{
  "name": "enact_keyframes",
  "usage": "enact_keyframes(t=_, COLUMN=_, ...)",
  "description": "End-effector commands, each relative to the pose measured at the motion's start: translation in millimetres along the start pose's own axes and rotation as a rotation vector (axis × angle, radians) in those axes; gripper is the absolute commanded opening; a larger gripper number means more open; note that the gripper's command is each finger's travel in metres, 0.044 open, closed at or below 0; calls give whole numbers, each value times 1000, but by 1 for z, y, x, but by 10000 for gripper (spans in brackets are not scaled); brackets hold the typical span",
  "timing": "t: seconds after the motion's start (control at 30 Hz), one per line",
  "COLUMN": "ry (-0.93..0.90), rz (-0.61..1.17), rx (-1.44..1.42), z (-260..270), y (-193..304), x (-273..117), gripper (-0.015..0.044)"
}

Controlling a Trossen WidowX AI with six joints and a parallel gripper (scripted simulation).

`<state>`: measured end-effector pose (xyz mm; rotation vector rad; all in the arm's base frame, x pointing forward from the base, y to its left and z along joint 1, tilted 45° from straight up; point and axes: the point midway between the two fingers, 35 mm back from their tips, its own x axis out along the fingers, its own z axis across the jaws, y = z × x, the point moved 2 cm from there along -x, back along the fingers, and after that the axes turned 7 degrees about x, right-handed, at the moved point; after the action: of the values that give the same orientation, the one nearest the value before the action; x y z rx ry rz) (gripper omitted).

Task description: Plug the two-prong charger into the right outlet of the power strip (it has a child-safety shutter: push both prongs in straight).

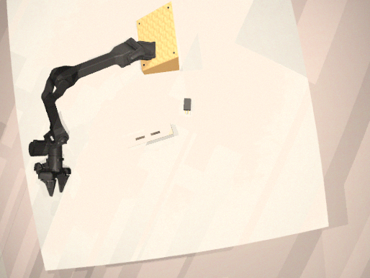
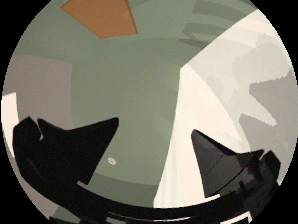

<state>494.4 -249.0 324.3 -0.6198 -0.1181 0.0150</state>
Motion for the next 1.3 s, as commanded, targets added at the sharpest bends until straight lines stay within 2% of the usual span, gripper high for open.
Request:
enact_keyframes(t=0.0, ry=59, rz=29, rx=53, z=-17, y=24, x=10, gripper=440)
enact_keyframes(t=0.7, ry=338, rz=246, rx=239, z=-52, y=180, x=42, gripper=440)
enact_keyframes(t=1.27, ry=615, rz=456, rx=253, z=-71, y=316, x=23, gripper=440)
